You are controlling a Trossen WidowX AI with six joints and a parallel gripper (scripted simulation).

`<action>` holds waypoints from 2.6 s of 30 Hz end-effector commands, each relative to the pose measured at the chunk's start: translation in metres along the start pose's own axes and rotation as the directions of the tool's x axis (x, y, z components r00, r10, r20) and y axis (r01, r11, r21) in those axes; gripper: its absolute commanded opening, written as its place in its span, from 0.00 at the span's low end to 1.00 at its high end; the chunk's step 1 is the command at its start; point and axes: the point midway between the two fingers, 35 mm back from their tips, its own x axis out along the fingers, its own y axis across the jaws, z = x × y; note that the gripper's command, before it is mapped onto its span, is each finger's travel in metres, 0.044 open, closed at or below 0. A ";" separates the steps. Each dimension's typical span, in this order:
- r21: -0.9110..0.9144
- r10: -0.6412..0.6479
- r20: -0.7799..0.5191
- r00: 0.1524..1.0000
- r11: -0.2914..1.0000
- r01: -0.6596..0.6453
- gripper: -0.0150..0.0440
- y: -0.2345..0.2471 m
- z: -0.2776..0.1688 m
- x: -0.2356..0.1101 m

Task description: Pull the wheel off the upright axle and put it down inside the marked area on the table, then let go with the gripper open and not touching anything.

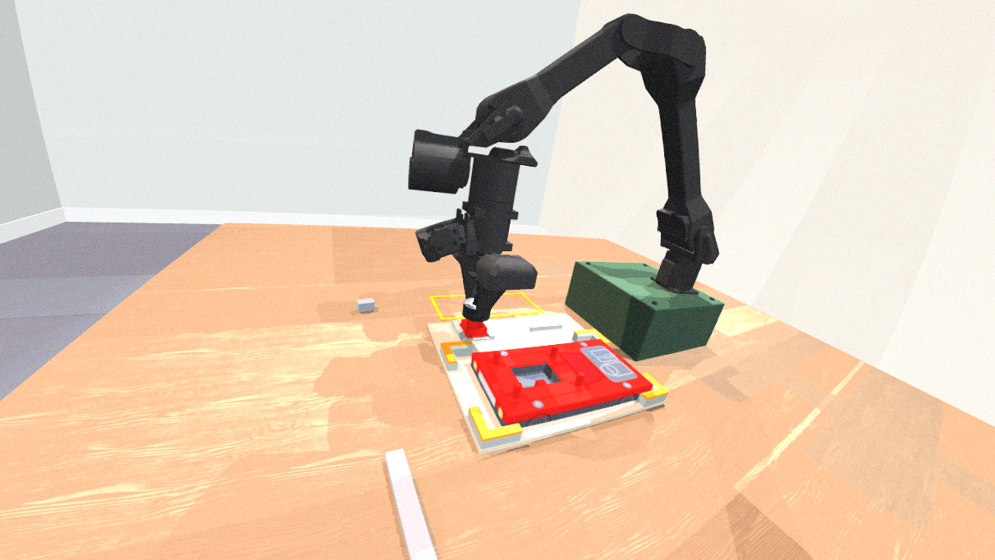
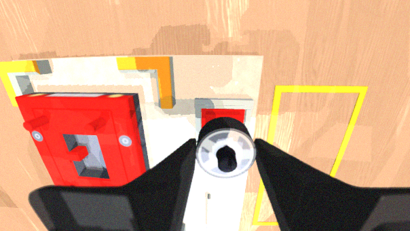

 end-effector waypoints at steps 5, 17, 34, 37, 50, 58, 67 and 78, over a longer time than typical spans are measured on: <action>0.001 -0.001 0.003 1.000 1.000 0.001 0.25 0.000 0.001 -0.005; 0.001 -0.001 0.002 1.000 1.000 0.001 0.25 0.000 0.002 -0.009; 0.002 -0.002 0.001 1.000 1.000 0.002 0.25 0.000 0.002 -0.014; 0.002 -0.002 0.001 1.000 1.000 0.002 0.25 0.000 0.002 -0.015; 0.003 -0.002 0.000 1.000 1.000 0.002 0.25 0.000 0.002 -0.020; 0.003 -0.002 0.000 1.000 1.000 0.002 0.25 0.000 0.002 -0.022; 0.003 -0.002 -0.001 1.000 1.000 0.002 0.25 0.000 0.002 -0.025; 0.004 -0.003 -0.002 1.000 1.000 0.003 0.25 0.000 0.001 -0.029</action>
